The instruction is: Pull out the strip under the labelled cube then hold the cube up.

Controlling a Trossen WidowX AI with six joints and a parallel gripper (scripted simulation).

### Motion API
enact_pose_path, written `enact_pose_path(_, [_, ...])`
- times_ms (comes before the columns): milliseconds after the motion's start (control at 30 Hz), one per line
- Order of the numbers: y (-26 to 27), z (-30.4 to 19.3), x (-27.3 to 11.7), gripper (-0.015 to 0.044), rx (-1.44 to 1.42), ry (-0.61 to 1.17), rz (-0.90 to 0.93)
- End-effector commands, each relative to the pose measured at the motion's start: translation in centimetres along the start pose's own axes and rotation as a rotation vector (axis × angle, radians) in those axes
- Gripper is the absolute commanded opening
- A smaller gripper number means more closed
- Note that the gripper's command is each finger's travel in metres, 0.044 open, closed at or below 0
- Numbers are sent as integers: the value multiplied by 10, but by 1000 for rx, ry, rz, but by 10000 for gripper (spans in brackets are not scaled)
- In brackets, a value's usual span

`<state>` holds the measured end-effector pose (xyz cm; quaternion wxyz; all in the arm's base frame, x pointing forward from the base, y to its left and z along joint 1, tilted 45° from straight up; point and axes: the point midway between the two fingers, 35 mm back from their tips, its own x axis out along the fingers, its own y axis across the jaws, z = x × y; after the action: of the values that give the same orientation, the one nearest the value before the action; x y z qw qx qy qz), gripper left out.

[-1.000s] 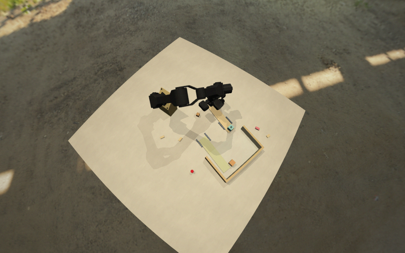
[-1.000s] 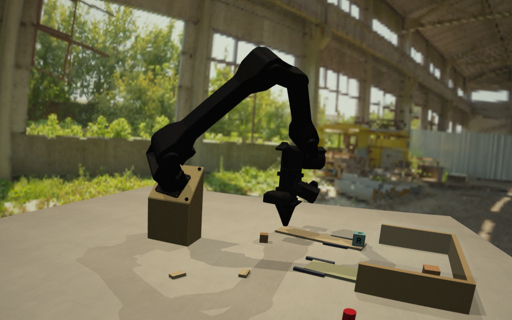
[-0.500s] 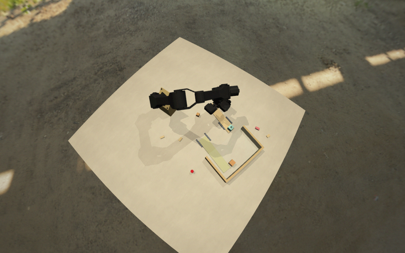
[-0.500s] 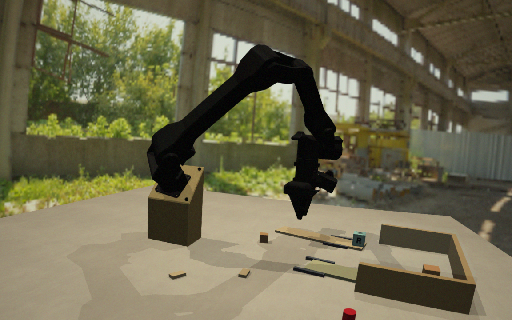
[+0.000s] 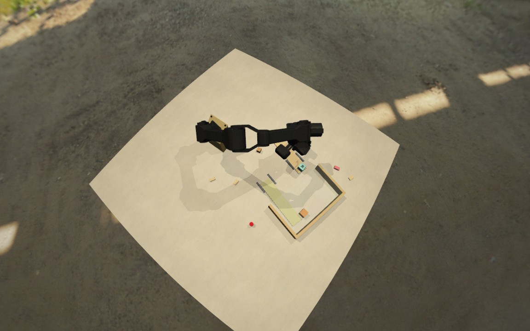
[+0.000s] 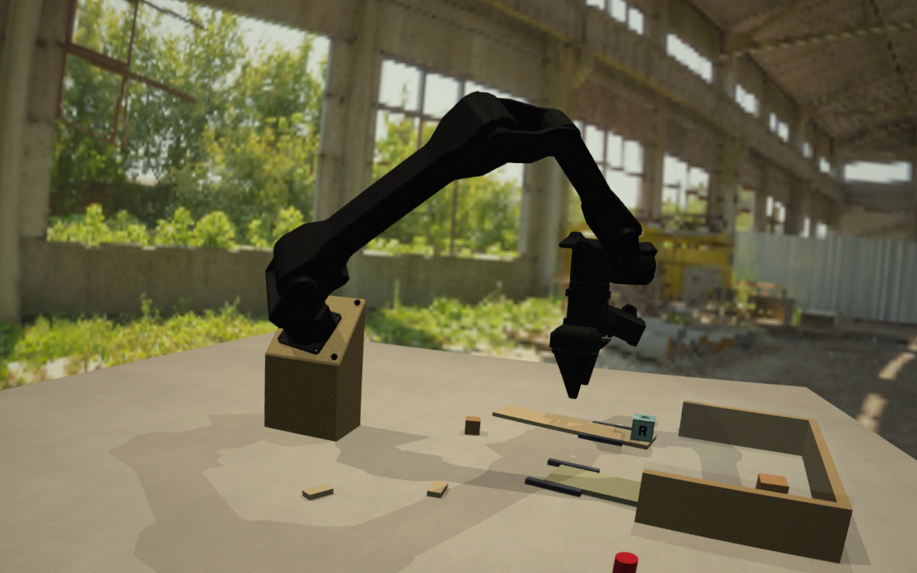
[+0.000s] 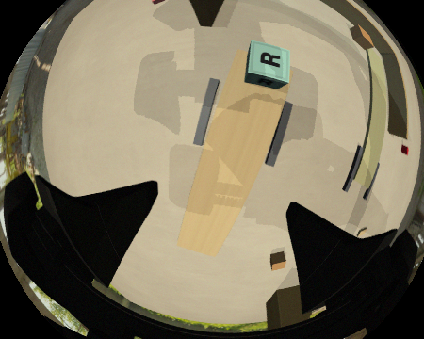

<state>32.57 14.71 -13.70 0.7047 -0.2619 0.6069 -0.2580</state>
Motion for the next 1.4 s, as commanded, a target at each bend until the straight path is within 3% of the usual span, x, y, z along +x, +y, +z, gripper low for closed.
enact_pose_path(0, [-3, 14, -1, 440, -4, -2, -3])
enact_pose_path(700, [-20, 99, -10, 440, -2, -4, -5])
enact_pose_path(933, [-19, 100, -2, 256, -2, -4, -5])
enact_pose_path(1367, [-19, 100, 20, 250, -2, -5, -5])
